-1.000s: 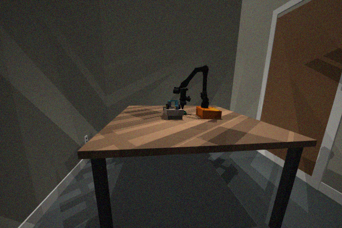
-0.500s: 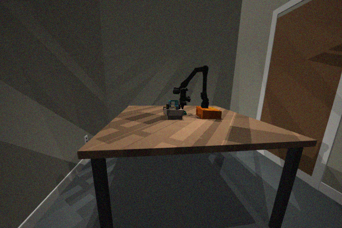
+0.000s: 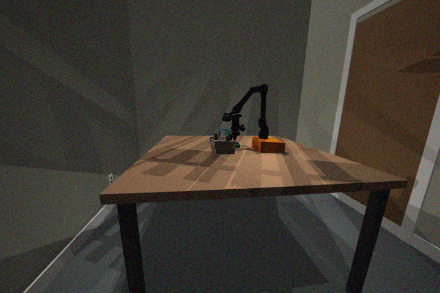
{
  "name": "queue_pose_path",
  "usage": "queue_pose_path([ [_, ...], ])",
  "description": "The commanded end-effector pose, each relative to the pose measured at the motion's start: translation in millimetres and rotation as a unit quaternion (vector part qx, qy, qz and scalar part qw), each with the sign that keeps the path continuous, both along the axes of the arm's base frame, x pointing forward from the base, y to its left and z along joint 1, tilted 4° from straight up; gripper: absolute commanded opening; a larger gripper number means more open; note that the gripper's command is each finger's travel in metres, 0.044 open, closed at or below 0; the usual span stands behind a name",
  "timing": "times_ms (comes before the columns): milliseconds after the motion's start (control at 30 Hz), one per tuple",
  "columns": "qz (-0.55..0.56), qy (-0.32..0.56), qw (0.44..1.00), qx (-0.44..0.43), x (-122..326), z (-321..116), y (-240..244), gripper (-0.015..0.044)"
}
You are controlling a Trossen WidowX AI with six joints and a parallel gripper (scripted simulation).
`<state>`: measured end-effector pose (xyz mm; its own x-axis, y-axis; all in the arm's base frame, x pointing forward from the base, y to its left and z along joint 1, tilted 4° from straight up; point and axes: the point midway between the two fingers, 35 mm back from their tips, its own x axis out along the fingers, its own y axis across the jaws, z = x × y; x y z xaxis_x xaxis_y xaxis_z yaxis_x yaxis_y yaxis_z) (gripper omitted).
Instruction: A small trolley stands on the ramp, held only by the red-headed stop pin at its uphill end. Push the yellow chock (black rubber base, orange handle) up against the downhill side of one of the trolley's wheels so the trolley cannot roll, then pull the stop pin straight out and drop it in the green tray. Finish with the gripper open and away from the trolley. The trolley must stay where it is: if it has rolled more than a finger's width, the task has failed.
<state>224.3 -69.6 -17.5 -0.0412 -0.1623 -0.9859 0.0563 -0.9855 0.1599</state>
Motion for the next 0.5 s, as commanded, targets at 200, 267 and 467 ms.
queue_pose_path([
  [200, -0.001, 0.002, 1.0, 0.0, -1.3, -3.5, 4.5, 0.019],
  [267, -0.001, 0.002, 1.0, 0.0, -1.3, -4.1, 5.5, 0.019],
  [467, -0.001, 0.002, 1.0, 0.0, -1.3, -5.8, 7.9, 0.019],
])
